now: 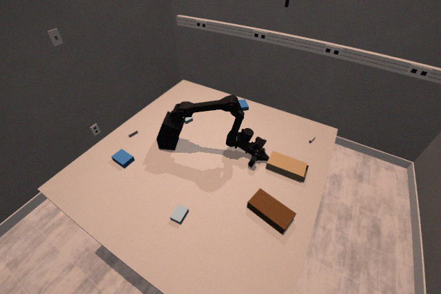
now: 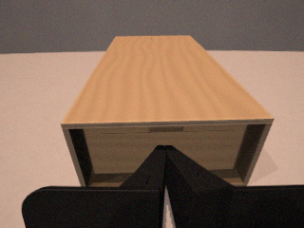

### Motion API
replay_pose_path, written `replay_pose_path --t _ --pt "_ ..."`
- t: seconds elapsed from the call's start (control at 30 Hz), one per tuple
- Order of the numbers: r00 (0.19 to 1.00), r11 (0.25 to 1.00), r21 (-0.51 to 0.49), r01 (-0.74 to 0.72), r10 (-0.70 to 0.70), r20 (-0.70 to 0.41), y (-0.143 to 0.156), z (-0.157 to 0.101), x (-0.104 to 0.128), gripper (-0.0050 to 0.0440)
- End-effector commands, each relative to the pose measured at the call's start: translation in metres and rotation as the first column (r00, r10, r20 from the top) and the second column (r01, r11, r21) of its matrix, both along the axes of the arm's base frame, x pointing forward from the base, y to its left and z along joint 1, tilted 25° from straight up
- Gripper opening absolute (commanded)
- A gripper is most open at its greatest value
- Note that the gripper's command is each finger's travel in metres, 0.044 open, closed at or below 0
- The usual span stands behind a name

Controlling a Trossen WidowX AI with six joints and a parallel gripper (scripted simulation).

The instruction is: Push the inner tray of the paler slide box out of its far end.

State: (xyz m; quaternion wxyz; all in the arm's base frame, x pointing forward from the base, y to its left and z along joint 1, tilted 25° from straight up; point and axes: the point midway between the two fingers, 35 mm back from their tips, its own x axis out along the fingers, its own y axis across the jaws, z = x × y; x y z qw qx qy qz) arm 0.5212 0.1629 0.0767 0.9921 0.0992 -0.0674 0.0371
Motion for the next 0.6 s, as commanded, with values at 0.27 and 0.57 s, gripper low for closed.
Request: replay_pose_path --t 0.27,0.57 --pt "1.0 1.0 0.004 0.001 -0.001 0.011 0.0 0.009 0.011 -0.005" --pt "1.0 1.0 0.005 0.001 -0.001 0.012 0.0 0.013 0.019 -0.005"
